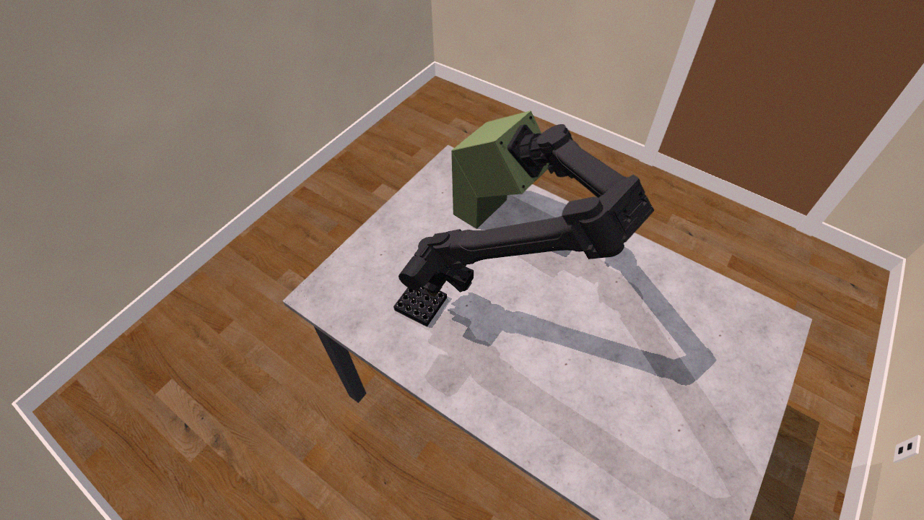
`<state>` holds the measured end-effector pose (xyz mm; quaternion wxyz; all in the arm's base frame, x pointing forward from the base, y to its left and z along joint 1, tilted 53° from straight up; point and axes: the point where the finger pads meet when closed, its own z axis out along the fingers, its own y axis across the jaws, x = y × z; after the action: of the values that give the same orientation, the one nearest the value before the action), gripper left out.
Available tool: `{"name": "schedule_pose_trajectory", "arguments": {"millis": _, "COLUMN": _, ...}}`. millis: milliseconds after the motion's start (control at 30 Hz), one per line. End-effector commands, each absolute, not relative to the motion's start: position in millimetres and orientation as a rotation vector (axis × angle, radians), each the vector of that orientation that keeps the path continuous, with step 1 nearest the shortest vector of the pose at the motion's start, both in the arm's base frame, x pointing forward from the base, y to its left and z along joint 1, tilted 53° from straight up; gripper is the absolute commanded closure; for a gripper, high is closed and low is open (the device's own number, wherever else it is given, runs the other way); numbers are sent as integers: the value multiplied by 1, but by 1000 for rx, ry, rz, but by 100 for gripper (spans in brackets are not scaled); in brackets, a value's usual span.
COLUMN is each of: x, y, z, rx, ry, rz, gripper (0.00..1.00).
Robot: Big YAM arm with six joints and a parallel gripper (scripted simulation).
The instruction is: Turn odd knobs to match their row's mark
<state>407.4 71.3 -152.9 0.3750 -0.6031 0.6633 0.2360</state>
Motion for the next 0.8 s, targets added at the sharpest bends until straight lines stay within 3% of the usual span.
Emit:
{"name": "schedule_pose_trajectory", "arguments": {"millis": 0, "x": 413, "y": 75, "z": -155, "rx": -1538, "ry": 1701, "rz": 602, "gripper": 80}}
{"name": "schedule_pose_trajectory", "arguments": {"millis": 767, "x": 415, "y": 93, "z": -169, "rx": -1537, "ry": 1703, "rz": 606, "gripper": 80}}
